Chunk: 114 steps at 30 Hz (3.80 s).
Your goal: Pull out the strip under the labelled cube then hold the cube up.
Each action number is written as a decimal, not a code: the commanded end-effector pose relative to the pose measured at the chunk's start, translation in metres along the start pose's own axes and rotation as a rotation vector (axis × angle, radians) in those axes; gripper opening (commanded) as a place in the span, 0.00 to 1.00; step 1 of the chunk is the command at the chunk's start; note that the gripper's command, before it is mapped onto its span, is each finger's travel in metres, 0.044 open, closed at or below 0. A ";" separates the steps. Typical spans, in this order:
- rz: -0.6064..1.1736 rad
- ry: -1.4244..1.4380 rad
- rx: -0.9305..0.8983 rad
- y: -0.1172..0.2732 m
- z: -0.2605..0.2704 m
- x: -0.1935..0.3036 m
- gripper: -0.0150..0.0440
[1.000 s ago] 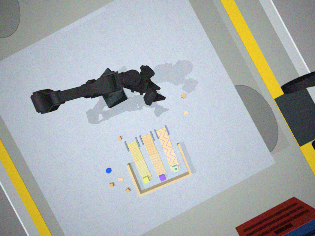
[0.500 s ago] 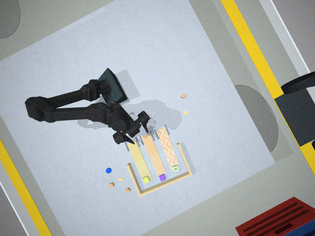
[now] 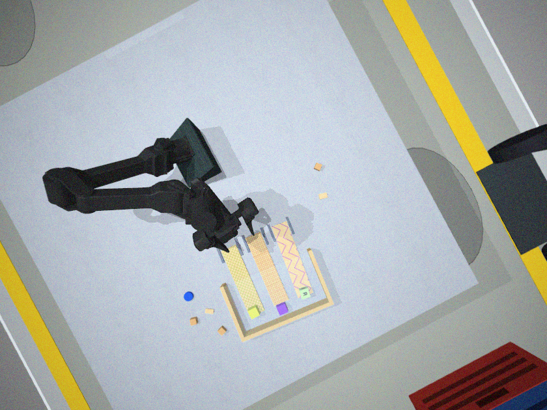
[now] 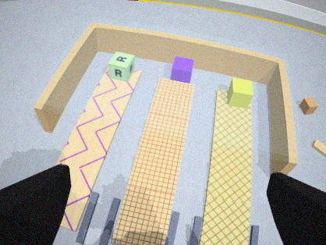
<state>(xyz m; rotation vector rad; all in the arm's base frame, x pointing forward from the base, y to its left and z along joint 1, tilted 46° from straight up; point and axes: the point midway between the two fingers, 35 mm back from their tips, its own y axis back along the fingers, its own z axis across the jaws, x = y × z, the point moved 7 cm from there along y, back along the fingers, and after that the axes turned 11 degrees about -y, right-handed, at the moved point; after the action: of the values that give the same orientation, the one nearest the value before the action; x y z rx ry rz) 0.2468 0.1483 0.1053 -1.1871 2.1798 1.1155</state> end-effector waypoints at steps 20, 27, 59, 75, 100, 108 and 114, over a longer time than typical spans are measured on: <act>0.386 -0.092 0.027 -0.072 0.053 -0.027 0.35; 0.640 -0.158 0.117 -0.116 0.079 -0.020 0.25; 0.903 -0.224 0.285 -0.176 0.099 0.026 0.25; 0.903 -0.223 0.287 -0.191 0.096 0.047 0.25; 0.903 -0.223 0.288 -0.199 0.094 0.061 0.25; 0.903 -0.223 0.288 -0.199 0.094 0.061 0.25; 0.903 -0.223 0.288 -0.200 0.094 0.062 0.25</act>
<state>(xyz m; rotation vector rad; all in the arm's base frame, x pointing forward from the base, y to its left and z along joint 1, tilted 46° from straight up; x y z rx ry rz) 0.3779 0.1310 -0.0809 0.1061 2.6086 1.0993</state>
